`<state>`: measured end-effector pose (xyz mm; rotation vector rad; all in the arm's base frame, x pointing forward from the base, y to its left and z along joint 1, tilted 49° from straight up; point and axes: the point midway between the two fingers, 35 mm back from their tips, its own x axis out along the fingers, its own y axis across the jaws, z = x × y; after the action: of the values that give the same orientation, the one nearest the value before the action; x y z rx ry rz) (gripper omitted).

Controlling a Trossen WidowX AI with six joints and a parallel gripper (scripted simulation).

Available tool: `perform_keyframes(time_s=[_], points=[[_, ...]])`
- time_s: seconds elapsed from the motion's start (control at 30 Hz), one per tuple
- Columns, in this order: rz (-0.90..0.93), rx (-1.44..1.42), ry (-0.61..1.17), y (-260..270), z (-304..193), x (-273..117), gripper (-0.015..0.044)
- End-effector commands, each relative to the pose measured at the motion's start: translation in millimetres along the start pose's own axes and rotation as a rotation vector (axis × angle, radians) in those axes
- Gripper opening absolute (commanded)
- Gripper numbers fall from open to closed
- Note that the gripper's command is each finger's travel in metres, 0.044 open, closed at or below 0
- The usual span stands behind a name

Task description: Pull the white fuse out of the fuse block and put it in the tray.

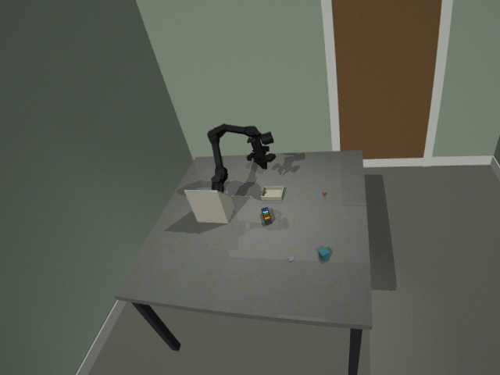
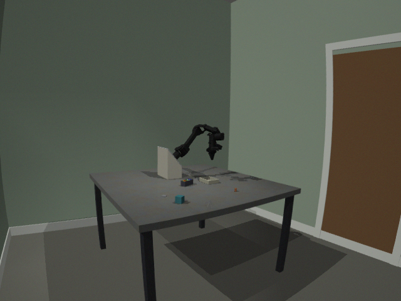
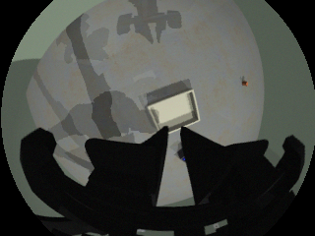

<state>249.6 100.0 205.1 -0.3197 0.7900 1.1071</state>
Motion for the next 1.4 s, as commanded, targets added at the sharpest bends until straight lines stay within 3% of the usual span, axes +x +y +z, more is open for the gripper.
perform_keyframes(time_s=[0.0,0.3,0.53,1.37], points=[[0.031,0.164,0.063,-42.5,-42.9,31.3,0.0063],[0.105,0.491,0.088,-95.4,-135.8,83.8,0.0063],[0.165,0.780,0.044,-106.4,-213.8,121.2,0.0063],[0.167,0.787,0.042,-102.8,-208.2,138.8,0.0063]])
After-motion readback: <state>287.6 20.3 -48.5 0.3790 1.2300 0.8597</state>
